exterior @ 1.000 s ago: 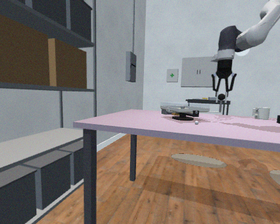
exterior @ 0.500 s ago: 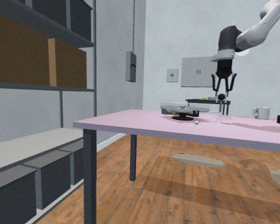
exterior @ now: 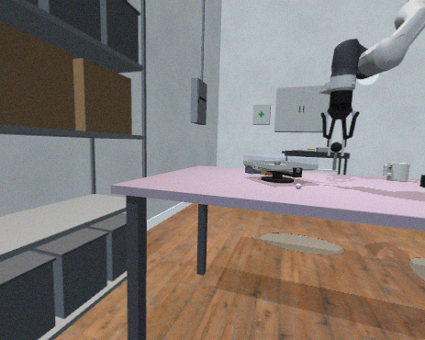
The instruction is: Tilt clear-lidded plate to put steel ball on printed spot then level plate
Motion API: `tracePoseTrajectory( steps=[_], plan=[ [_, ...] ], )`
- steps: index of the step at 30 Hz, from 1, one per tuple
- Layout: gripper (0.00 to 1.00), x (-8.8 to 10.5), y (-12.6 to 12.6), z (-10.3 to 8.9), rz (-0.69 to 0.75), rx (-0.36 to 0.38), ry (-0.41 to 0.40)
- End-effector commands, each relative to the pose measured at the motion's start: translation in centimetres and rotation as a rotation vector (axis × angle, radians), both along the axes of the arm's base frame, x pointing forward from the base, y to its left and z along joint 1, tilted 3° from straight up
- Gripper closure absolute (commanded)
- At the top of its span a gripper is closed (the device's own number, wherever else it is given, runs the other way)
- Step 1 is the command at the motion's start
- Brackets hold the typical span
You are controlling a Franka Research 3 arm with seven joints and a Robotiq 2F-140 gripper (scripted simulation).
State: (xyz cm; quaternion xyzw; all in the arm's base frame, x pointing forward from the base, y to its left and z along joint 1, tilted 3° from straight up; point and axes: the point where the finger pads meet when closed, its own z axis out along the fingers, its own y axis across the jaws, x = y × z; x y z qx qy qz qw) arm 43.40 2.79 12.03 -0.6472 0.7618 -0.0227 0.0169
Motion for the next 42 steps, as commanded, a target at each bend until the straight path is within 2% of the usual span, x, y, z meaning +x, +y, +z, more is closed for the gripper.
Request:
tracePoseTrajectory(
  steps=[1,38,39,42],
  plan=[
    [1.0,0.0,-0.14,0.09,0.001,-0.002,0.001],
    [1.0,0.01,-0.11,0.1,0.001,-0.002,0.001],
    [0.64,0.01,-0.11,0.1,0.001,-0.002,0.001],
    [0.64,0.01,-0.11,0.1,0.001,-0.002,0.001]
  ],
)
